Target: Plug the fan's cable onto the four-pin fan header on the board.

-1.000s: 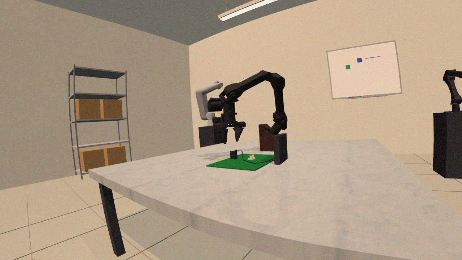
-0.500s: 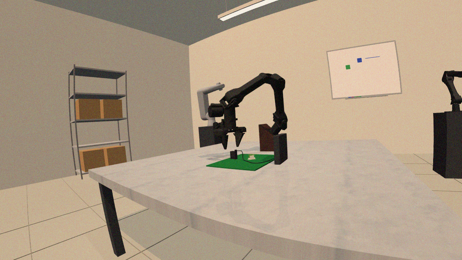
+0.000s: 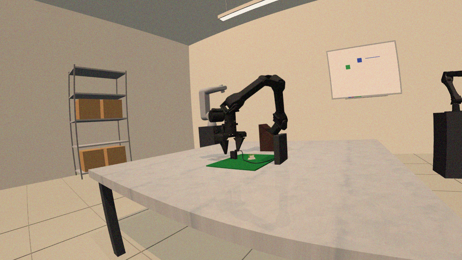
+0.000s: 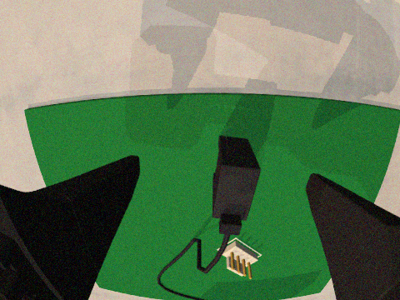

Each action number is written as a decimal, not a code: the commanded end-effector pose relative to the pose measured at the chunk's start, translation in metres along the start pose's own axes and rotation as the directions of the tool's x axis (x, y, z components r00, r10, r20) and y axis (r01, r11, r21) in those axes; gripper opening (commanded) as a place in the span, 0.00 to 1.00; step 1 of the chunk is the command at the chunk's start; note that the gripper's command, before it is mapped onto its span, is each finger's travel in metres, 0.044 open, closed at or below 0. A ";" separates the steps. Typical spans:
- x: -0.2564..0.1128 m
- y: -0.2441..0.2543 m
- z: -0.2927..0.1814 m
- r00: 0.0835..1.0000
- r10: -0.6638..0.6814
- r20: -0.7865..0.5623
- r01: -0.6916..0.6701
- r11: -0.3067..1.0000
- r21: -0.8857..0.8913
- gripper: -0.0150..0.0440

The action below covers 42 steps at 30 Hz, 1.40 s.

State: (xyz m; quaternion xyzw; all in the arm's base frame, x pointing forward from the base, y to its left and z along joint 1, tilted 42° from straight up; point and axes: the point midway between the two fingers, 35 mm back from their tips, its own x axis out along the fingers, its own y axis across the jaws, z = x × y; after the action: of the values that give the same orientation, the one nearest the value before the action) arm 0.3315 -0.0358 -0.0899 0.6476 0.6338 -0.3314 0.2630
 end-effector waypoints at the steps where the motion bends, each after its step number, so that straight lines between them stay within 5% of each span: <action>1: 0.011 -0.003 0.000 1.000 -0.010 -0.010 0.010 1.000 0.011 1.00; 16: 0.021 -0.004 0.000 1.000 -0.010 -0.011 0.010 1.000 0.011 1.00; 33: 0.019 -0.003 0.000 1.000 -0.007 -0.004 0.007 1.000 0.003 0.25; 37: 0.016 -0.003 0.000 1.000 -0.007 -0.004 0.007 1.000 0.004 0.25; 42: -0.031 -0.002 0.001 1.000 -0.010 -0.009 0.010 1.000 0.011 0.25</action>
State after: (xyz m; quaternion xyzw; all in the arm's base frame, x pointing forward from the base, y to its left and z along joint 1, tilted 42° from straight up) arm 0.3228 -0.0358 -0.0885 0.6413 0.6453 -0.3371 0.2421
